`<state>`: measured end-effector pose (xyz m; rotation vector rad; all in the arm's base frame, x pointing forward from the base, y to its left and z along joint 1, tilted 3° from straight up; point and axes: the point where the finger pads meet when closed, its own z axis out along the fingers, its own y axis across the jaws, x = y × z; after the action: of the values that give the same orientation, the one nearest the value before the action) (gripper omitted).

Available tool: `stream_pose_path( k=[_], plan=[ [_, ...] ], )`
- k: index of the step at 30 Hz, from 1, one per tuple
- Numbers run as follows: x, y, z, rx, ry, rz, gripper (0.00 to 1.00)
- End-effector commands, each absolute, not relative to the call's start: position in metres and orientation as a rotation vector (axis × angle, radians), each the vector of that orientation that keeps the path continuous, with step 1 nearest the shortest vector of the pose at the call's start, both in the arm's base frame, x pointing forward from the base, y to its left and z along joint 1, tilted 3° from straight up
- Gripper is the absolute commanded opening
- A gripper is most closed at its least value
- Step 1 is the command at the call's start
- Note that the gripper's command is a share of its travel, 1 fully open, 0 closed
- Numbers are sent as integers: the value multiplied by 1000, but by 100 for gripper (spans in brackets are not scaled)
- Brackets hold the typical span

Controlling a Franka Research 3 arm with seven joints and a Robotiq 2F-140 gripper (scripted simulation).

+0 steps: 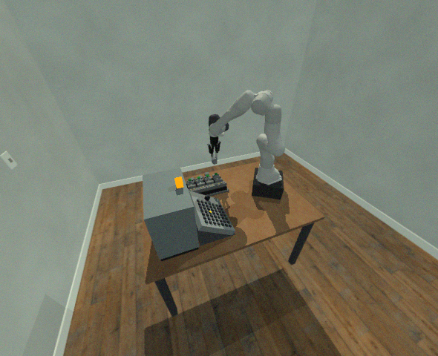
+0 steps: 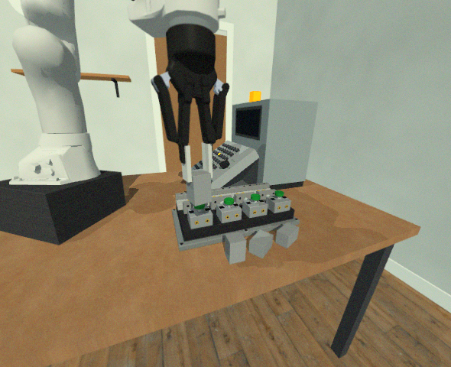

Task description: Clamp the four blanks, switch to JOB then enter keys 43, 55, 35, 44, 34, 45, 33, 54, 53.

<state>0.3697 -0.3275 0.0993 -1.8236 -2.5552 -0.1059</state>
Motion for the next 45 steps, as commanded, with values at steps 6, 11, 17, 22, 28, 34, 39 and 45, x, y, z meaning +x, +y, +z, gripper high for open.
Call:
stream_pose_path(
  k=[6,11,17,22,28,34,39,45],
  plan=[
    [370,-309,102,-1749,-2595,-98,0],
    [376,-240,105,-1243,-2874,-115,0],
    [374,-176,109,-919,-2990,-137,0],
    [368,-133,111,-404,-3112,-127,0],
    [367,-129,111,-3,-3161,-89,0],
    [367,-129,111,171,-3167,-78,0],
    [367,-129,111,171,-3167,-78,0],
    [367,-129,111,171,-3167,-78,0]
  ],
)
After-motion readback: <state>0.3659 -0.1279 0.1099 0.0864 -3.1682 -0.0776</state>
